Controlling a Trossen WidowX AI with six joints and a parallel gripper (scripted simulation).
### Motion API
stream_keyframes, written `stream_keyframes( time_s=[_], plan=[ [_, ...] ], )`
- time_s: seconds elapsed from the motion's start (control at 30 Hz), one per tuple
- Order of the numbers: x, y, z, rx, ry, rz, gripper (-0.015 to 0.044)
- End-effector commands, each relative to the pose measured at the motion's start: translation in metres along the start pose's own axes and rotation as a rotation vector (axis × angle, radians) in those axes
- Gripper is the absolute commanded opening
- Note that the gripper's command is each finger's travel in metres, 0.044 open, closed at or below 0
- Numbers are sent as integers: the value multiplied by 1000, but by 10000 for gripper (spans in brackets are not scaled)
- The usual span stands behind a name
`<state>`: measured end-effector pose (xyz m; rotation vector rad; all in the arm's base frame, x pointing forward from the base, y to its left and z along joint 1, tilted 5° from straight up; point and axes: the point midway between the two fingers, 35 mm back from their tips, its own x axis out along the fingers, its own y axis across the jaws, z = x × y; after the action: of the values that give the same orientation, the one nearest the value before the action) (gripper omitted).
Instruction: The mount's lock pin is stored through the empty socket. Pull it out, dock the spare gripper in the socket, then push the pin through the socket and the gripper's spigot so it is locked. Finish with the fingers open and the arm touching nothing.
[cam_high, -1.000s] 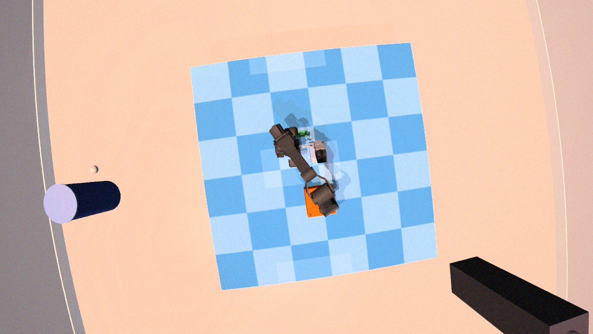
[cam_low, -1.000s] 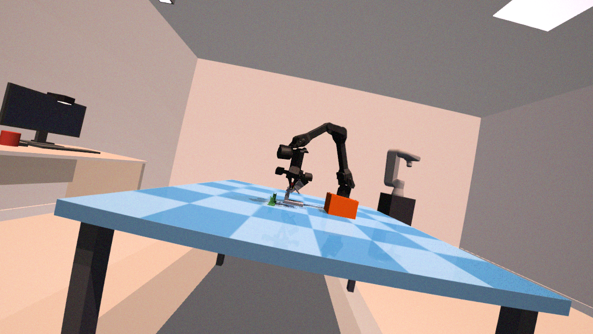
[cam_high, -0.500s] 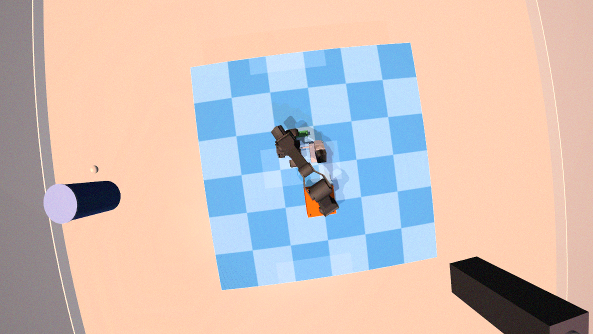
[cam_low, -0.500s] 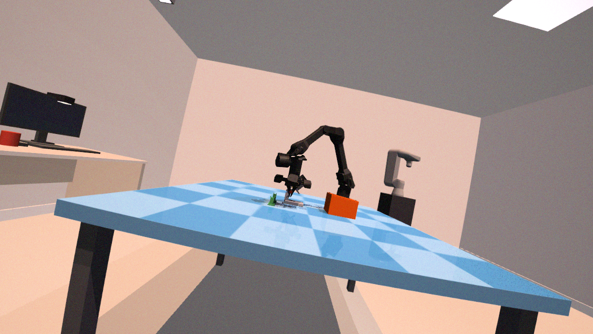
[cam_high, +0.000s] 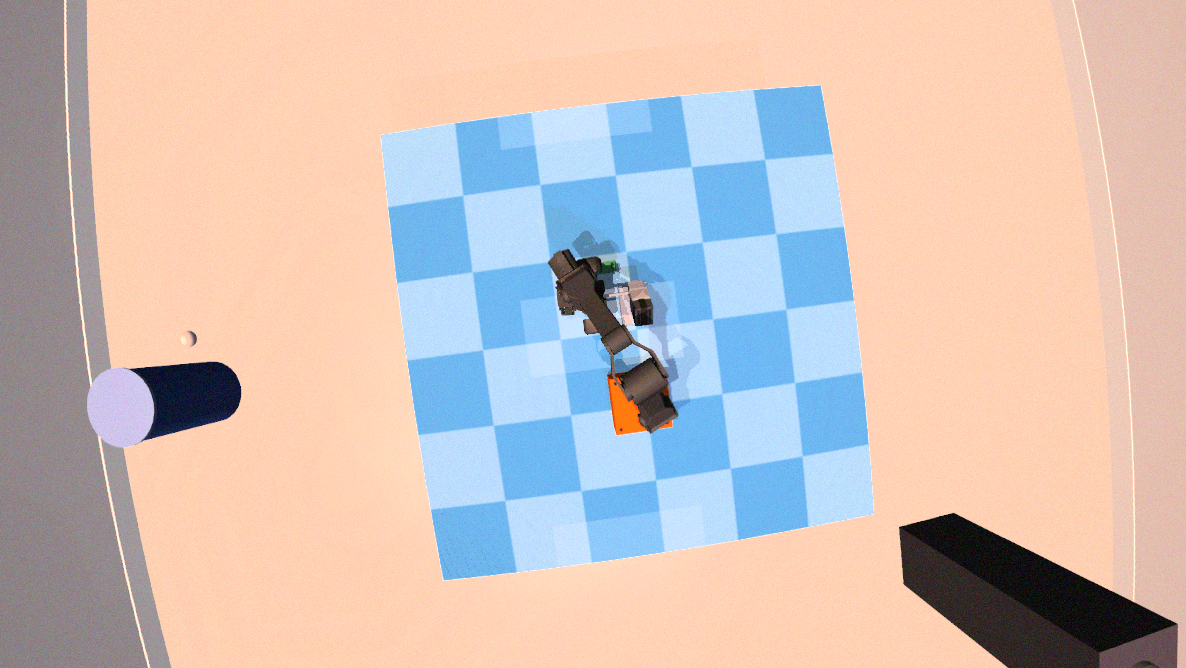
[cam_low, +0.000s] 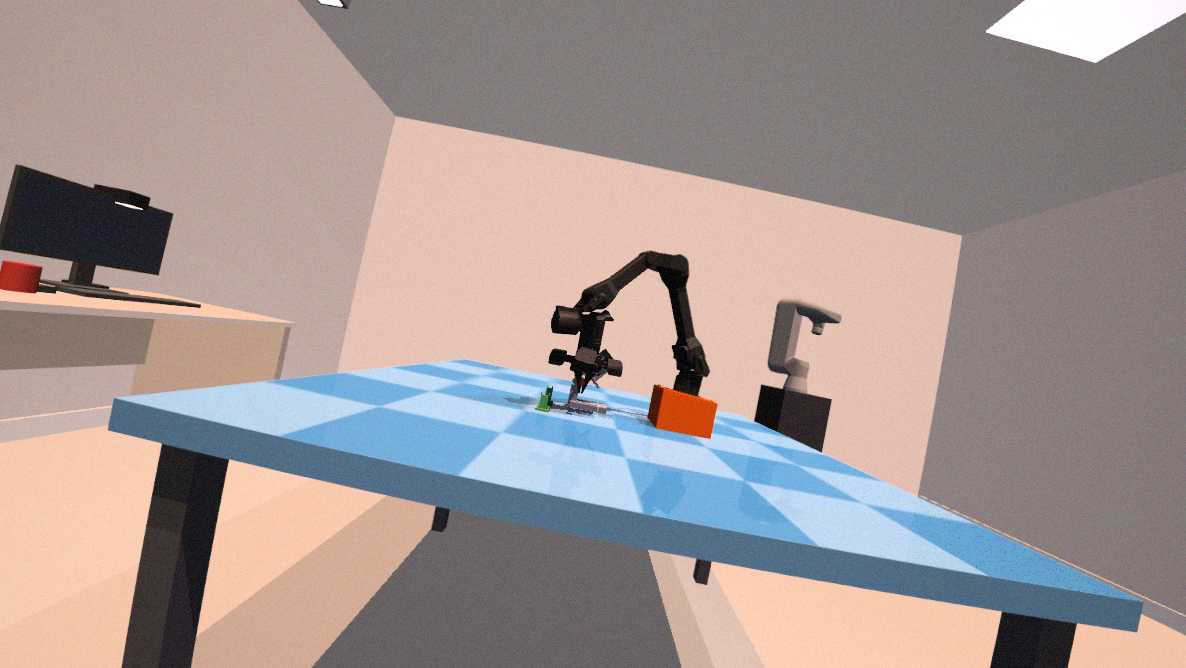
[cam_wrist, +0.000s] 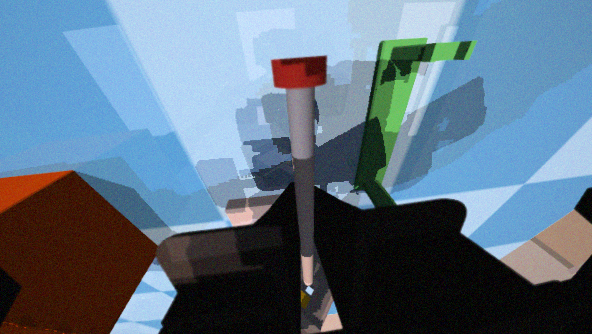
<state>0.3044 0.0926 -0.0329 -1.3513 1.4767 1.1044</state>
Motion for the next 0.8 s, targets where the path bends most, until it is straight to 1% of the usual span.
stream_keyframes(
  time_s=[0.0,0.77],
  plan=[
    [1,0,-3,-1,-2,-1,0],
    [4,0,-17,-3,-2,7,0]
  ],
)
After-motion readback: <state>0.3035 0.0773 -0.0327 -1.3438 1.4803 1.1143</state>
